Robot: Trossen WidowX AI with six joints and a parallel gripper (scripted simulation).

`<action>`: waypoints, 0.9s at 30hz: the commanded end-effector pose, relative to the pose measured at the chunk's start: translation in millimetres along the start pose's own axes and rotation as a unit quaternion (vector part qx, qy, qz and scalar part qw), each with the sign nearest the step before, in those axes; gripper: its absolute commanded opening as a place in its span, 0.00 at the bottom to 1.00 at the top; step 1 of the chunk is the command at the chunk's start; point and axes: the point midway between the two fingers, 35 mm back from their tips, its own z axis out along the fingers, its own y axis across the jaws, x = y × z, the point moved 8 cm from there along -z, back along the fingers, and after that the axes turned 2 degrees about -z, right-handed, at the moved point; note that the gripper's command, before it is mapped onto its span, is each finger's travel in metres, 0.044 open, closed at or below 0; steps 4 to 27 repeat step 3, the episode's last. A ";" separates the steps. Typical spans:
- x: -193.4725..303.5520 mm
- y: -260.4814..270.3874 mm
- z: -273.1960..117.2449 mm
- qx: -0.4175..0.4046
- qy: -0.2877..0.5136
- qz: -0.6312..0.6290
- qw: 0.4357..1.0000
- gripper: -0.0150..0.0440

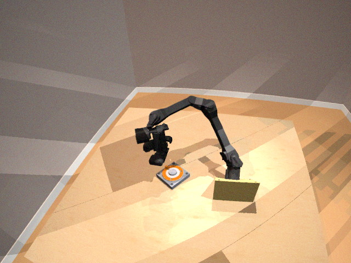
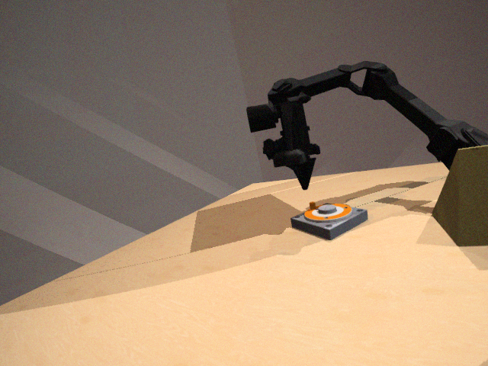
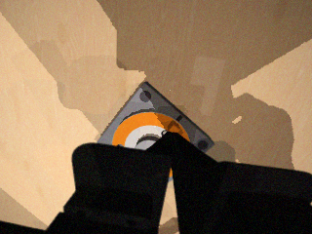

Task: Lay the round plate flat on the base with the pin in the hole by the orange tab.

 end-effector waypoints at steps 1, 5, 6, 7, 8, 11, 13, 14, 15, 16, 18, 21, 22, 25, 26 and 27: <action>-0.2 0.2 -0.1 0.000 -0.001 -0.002 1.000 0.25; -0.2 0.2 -0.1 0.000 -0.001 -0.002 1.000 0.25; -0.2 0.2 -0.1 0.000 -0.001 -0.002 1.000 0.25; -0.2 0.2 -0.1 0.000 -0.001 -0.002 1.000 0.25; -0.2 0.2 -0.1 0.000 -0.001 -0.002 1.000 0.25; -0.2 0.2 -0.1 0.000 -0.001 -0.002 1.000 0.25; -0.2 0.2 -0.1 0.000 -0.001 -0.002 1.000 0.25; -0.2 0.2 -0.1 0.000 -0.001 -0.002 1.000 0.25; -0.2 0.2 -0.1 0.000 -0.001 -0.002 1.000 0.25; -0.2 0.2 -0.1 0.000 -0.001 -0.002 1.000 0.25; -0.2 0.2 -0.1 0.000 -0.001 -0.002 1.000 0.25; -0.2 0.2 -0.1 0.000 -0.001 -0.002 1.000 0.25; -0.2 0.2 -0.1 0.000 -0.001 -0.002 1.000 0.25; -0.2 0.2 -0.1 0.000 -0.001 -0.002 1.000 0.25; -0.2 0.2 -0.1 0.000 -0.001 -0.002 1.000 0.25; -0.2 0.2 -0.1 0.000 -0.001 -0.002 1.000 0.25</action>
